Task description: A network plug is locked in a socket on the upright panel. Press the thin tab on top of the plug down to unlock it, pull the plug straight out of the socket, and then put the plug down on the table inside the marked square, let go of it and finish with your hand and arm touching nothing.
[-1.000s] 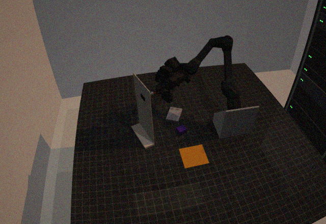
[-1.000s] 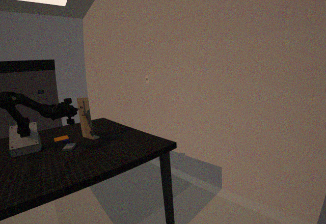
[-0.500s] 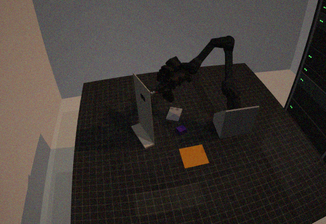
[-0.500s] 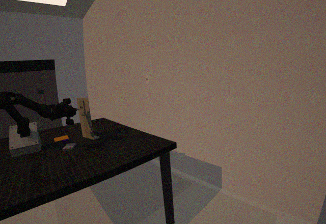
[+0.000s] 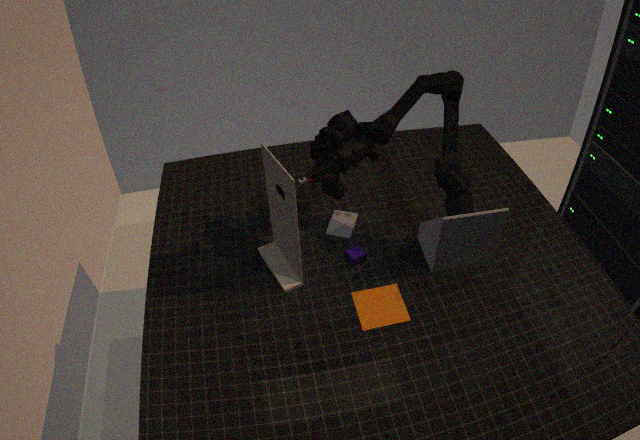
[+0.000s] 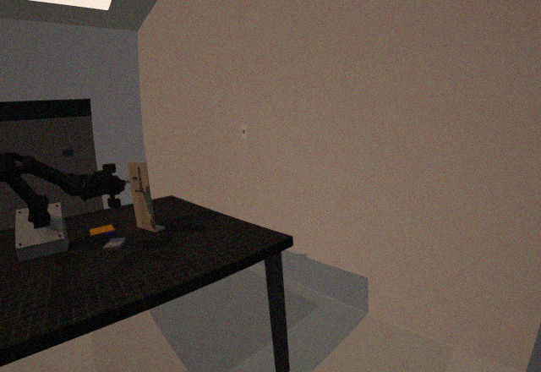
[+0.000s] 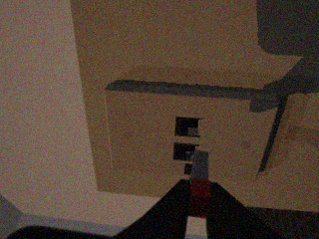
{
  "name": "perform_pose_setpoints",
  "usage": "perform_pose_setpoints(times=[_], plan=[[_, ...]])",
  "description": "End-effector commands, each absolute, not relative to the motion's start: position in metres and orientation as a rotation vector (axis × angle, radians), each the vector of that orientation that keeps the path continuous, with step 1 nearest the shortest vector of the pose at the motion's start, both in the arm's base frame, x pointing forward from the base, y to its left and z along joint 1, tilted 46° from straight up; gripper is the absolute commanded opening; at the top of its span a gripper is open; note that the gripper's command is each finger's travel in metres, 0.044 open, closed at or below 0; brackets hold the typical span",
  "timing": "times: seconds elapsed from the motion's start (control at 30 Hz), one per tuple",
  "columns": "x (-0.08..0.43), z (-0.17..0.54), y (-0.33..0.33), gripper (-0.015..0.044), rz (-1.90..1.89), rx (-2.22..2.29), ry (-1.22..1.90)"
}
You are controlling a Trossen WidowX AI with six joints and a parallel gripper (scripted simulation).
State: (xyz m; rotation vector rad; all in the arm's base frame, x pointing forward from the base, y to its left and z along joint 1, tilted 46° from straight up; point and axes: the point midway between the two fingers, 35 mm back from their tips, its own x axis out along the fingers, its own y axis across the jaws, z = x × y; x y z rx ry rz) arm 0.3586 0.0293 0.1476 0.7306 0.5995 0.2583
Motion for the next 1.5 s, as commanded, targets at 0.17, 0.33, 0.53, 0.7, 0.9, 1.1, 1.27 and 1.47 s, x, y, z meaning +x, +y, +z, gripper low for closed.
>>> perform_pose_setpoints(times=[0.17, 0.33, 0.53, 0.7, 0.9, 1.1, 1.27, 1.47], plan=[[0.352, 0.150, 0.029, 0.0000, 0.266, 0.727, 0.597], [0.350, 0.151, 0.028, 0.0000, 0.266, 0.727, 0.597], [0.347, 0.152, 0.027, 0.0000, 0.266, 0.727, 0.597], [0.348, 0.155, 0.030, 0.0000, 0.258, 0.730, 0.600], [0.341, 0.171, 0.045, 0.0000, 0.260, 0.729, 0.600], [0.332, 0.187, 0.059, 0.0000, 0.264, 0.729, 0.599], [0.326, 0.196, 0.067, 0.0000, 0.266, 0.729, 0.598], [0.328, 0.190, 0.069, 0.0000, 0.250, 0.738, 0.614]])
